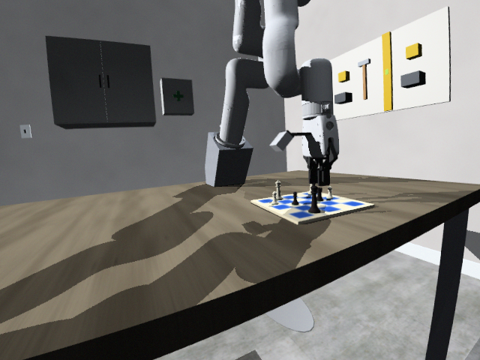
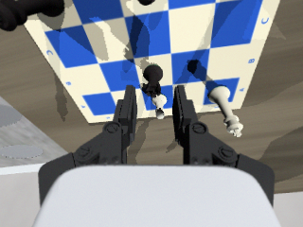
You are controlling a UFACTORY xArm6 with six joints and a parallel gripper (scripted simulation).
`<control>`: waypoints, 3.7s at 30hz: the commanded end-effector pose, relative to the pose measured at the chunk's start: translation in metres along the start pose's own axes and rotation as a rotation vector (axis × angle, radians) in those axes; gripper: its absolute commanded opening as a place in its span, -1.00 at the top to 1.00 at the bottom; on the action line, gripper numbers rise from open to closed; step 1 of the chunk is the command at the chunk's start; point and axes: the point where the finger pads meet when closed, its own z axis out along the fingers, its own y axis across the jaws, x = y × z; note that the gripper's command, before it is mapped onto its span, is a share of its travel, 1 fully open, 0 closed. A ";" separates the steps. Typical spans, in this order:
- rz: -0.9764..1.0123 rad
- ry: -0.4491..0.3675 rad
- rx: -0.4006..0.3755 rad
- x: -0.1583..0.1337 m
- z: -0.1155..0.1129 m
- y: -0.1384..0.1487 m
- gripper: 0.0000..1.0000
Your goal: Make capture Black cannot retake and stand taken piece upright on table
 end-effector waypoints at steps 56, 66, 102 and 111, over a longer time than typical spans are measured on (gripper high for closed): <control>0.000 0.003 0.009 -0.001 0.002 -0.002 0.25; 0.000 0.003 0.009 -0.001 0.002 -0.002 0.25; 0.000 0.003 0.009 -0.001 0.005 -0.002 0.25; 0.000 0.003 0.009 -0.001 0.016 -0.002 0.25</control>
